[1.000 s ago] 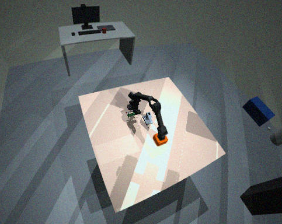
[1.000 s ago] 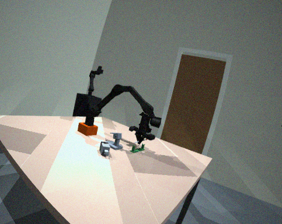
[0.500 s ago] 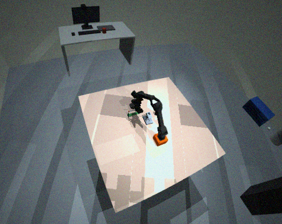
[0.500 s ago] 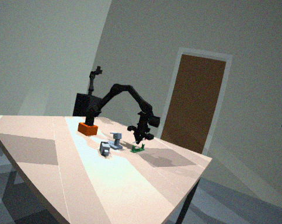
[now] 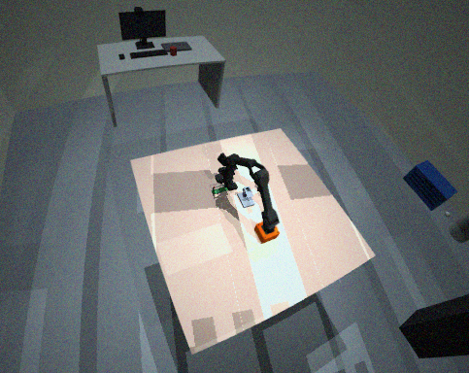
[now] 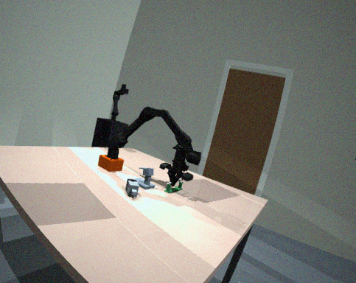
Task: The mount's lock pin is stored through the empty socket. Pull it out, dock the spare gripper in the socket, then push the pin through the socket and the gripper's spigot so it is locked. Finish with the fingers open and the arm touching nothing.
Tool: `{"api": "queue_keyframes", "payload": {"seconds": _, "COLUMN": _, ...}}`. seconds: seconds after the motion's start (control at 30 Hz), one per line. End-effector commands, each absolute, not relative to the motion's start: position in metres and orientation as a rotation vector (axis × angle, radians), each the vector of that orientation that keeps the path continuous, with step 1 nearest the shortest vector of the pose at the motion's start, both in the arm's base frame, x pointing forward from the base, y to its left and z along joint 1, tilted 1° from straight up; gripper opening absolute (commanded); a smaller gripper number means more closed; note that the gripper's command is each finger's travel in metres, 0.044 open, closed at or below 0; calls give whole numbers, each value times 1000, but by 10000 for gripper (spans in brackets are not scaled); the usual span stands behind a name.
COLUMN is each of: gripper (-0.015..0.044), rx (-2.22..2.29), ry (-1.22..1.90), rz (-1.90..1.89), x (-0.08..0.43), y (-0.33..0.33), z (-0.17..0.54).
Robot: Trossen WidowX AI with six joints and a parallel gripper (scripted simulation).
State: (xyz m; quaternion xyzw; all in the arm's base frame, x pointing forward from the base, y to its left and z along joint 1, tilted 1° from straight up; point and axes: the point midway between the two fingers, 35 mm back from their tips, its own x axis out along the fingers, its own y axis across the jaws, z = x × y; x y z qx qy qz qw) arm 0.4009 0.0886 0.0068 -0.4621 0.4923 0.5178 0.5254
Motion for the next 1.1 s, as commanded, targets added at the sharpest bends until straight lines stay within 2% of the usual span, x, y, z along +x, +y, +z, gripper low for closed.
{"api": "queue_keyframes", "payload": {"seconds": 0.0, "gripper": 0, "rx": -1109, "ry": 1175, "rz": 1242, "x": 401, "y": 88, "z": 1}}
{"api": "queue_keyframes", "payload": {"seconds": 0.73, "gripper": 0, "rx": -1108, "ry": 1171, "rz": 1234, "x": 401, "y": 89, "z": -3}}
{"api": "queue_keyframes", "payload": {"seconds": 1.07, "gripper": 263, "rx": -1108, "ry": 1171, "rz": 1234, "x": 401, "y": 89, "z": -3}}
